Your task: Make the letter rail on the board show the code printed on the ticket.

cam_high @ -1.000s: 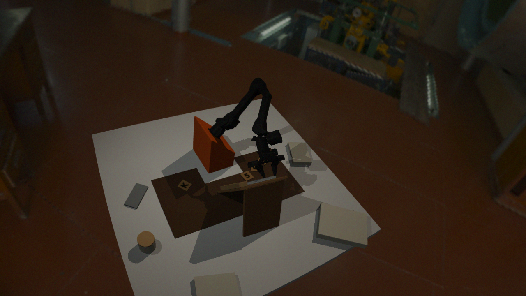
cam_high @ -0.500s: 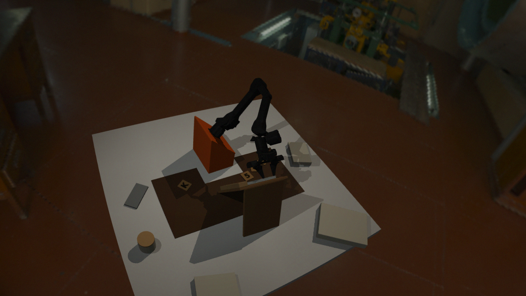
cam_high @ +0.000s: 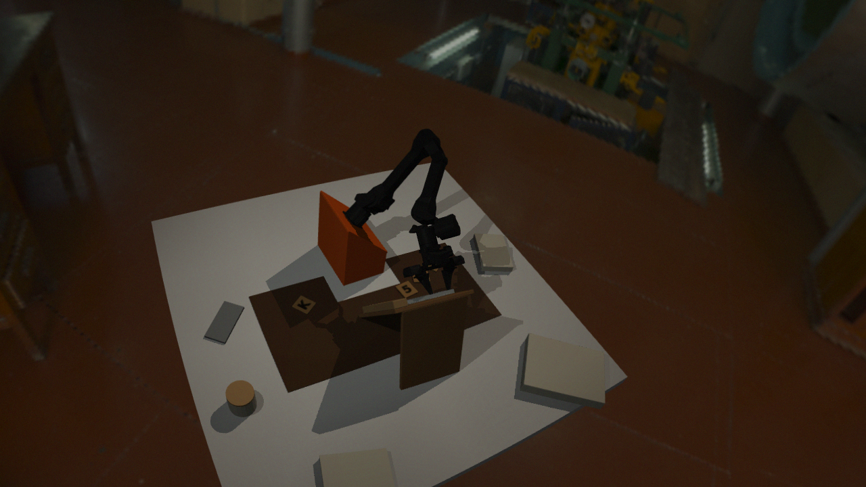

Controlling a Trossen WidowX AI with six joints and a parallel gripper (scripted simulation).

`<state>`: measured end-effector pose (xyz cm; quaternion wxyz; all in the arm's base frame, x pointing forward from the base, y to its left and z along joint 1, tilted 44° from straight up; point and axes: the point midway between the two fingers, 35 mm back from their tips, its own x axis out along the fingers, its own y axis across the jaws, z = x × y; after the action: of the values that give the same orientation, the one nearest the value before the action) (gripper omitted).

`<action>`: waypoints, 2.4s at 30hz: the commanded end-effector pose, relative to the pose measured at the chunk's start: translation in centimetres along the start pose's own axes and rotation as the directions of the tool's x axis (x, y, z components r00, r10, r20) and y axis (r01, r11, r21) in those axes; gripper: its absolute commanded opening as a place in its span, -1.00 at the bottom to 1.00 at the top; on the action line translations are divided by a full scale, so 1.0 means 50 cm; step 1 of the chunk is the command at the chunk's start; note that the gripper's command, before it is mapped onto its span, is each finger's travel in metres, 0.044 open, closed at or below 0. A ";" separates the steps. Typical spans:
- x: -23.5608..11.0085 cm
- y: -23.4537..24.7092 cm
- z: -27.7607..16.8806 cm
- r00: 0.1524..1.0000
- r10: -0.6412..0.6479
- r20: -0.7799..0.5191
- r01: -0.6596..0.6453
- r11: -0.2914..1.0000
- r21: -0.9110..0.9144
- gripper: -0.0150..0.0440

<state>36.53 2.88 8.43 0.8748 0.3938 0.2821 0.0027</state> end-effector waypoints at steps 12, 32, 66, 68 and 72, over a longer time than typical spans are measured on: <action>0.000 -0.029 -0.009 1.000 -0.001 -0.007 0.001 1.000 -0.003 -0.49; 0.000 -0.060 -0.010 1.000 -0.002 -0.008 0.002 1.000 -0.004 -0.49; 0.000 -0.109 -0.007 1.000 -0.003 -0.008 0.003 1.000 -0.005 -0.49; 0.000 -0.112 -0.007 1.000 -0.003 -0.008 0.003 1.000 -0.005 -0.49; 0.000 -0.118 -0.007 1.000 -0.003 -0.008 0.003 1.000 -0.005 -0.49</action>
<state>35.23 -0.89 4.49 0.8750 0.3925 0.2833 0.0007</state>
